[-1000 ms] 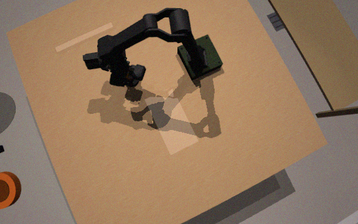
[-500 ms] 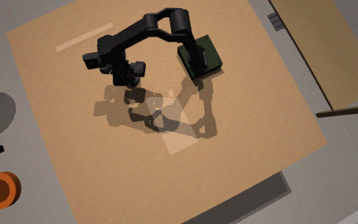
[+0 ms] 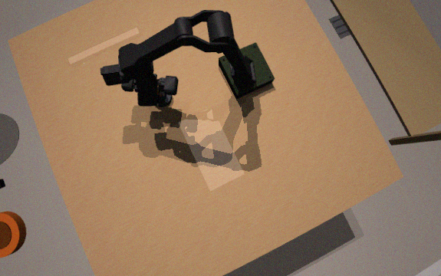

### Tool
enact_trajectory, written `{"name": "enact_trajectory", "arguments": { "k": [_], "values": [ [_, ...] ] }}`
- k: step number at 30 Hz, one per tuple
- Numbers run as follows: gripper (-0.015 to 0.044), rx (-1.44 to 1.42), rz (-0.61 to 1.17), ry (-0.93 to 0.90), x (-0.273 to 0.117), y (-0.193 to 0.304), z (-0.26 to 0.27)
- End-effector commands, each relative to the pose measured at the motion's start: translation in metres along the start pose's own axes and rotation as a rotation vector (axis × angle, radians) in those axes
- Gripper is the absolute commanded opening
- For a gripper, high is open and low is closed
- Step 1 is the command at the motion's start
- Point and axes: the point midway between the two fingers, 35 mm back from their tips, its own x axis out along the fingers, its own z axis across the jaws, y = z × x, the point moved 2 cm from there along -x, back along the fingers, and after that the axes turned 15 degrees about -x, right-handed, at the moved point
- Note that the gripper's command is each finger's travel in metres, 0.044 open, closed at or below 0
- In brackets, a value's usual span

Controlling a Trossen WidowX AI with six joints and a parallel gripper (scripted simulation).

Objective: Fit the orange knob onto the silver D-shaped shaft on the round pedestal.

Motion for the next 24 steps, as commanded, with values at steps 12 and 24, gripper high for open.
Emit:
{"name": "enact_trajectory", "arguments": {
  "k": [12, 24],
  "values": [
    [0.0, -0.003, 0.004, 0.002, -0.0023, 0.0004, 0.0026],
    [0.0, -0.213, 0.004, 0.001, -0.0044, -0.0002, 0.0046]
  ]
}}
